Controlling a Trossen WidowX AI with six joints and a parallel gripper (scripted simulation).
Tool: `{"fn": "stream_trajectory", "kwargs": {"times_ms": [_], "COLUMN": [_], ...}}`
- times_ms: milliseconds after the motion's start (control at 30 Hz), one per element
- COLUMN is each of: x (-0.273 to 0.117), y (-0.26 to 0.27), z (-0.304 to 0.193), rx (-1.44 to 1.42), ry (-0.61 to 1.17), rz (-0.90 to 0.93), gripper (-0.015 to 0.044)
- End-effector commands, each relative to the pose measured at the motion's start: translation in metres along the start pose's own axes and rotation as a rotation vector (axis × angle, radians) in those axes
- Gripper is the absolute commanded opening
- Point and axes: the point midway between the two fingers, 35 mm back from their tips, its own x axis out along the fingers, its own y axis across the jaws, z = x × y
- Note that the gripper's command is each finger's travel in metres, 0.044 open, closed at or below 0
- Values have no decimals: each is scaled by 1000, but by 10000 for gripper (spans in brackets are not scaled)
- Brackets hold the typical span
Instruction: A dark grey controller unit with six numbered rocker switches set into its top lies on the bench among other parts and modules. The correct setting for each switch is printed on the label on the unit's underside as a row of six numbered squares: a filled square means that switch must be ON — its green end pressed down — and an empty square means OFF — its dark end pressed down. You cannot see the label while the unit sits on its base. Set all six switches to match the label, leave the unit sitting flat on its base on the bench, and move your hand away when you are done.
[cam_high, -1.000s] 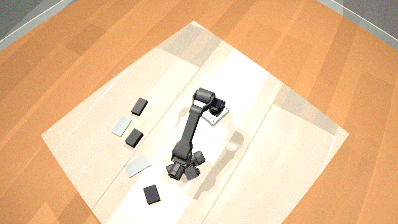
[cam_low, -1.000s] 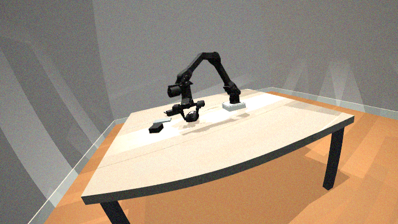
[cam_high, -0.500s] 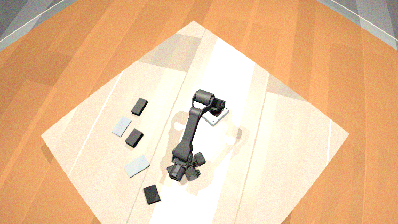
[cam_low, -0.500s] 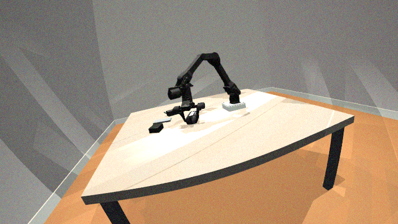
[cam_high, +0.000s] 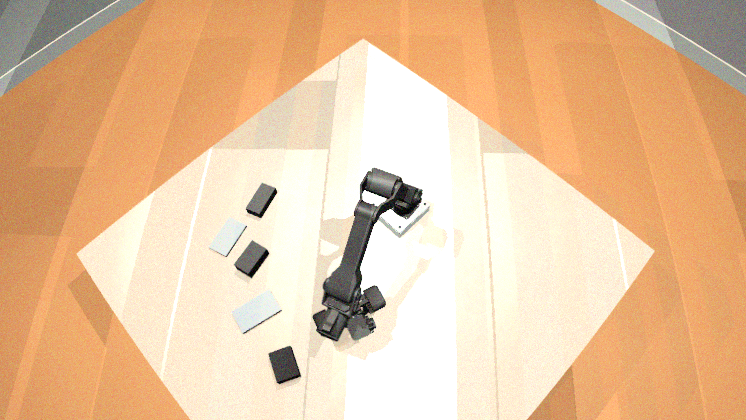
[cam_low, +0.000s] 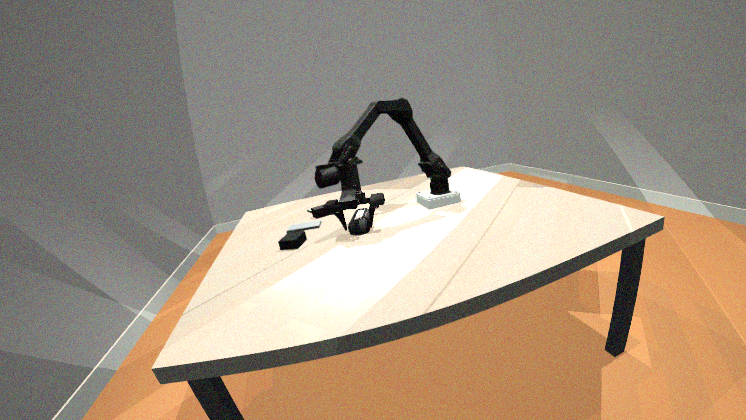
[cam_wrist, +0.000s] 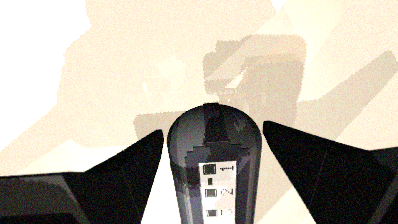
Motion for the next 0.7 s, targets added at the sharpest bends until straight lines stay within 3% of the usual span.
{"fn": "stream_trajectory", "kwargs": {"times_ms": [0, 267, 433, 667], "x": [0, -2, -39, -40], "y": [0, 0, 0, 0], "z": [0, -2, -58, -60], "rx": [0, 0, 0, 0], "ry": [0, 1, 5, 5], "rz": [0, 0, 0, 0], "gripper": [440, 440, 440, 440]}}
